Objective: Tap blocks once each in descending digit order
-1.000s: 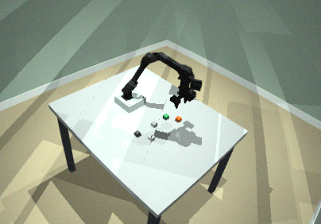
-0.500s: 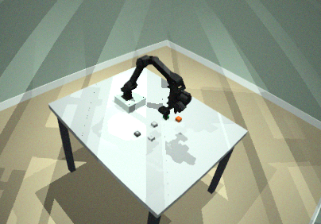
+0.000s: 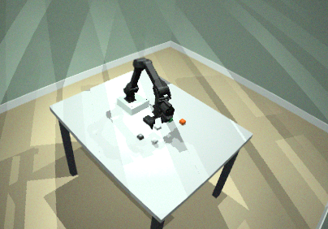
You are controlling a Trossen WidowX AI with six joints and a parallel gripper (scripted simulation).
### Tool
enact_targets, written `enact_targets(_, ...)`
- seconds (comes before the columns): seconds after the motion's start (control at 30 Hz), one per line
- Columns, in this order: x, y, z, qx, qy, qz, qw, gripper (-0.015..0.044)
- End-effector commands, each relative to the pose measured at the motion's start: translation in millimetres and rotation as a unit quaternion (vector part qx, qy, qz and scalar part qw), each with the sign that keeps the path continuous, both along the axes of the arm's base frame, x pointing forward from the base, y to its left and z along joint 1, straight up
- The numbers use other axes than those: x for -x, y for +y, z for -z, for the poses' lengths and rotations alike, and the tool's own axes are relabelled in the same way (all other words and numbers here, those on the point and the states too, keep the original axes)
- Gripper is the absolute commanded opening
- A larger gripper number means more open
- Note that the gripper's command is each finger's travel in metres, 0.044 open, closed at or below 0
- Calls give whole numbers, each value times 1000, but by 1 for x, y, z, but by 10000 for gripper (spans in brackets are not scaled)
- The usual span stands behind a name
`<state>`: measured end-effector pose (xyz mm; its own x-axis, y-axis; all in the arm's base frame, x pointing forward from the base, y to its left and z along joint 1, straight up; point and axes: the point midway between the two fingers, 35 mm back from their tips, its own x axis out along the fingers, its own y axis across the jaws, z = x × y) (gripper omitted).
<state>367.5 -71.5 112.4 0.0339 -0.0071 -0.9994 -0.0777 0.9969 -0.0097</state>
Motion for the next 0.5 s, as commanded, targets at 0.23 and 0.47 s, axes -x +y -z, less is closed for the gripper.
enact_targets(0.23,1,-1,0,-1,0,-4,1000,400)
enact_targets(0.47,8,-8,0,0,0,-4,1000,400)
